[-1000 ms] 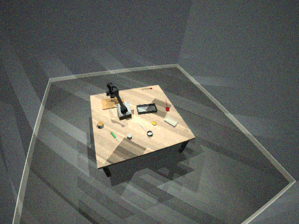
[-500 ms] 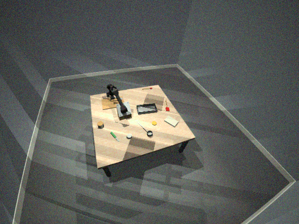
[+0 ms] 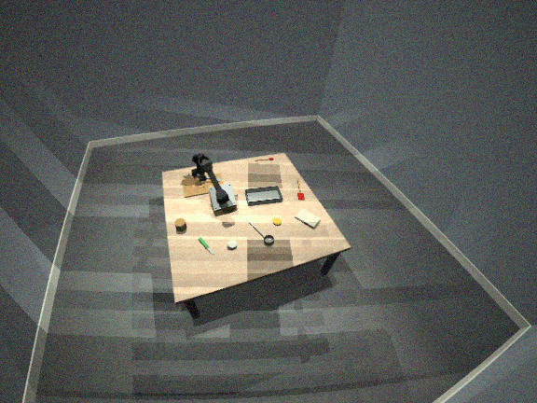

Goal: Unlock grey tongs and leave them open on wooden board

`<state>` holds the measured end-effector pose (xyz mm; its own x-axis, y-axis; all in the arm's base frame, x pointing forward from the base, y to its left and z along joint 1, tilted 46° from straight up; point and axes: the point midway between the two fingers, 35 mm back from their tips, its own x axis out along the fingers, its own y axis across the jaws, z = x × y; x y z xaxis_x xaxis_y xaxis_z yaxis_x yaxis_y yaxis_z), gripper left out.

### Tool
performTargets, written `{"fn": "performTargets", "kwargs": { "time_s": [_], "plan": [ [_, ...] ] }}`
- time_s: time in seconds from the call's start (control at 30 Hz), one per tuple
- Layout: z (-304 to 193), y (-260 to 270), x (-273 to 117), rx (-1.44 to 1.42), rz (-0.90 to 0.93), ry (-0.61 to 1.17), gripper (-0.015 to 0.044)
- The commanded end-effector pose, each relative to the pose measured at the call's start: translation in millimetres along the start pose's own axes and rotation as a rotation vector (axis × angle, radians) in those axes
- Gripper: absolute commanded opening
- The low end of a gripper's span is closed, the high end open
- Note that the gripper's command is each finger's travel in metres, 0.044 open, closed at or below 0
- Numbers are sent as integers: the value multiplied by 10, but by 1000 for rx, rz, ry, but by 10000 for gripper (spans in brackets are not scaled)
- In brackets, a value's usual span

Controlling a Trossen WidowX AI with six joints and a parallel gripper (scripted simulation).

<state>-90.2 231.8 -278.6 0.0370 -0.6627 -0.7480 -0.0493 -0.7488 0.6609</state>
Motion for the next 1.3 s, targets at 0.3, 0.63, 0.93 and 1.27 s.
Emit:
{"fn": "performTargets", "kwargs": {
  "time_s": [0.3, 0.63, 0.93, 1.27],
  "plan": [
    [-9, 27, 113, 1, 0, 1, -124],
    [-9, 27, 113, 1, 0, 1, 139],
    [-9, 27, 113, 1, 0, 1, 375],
    [13, 230, -142, 1, 7, 0, 440]
  ]
}}
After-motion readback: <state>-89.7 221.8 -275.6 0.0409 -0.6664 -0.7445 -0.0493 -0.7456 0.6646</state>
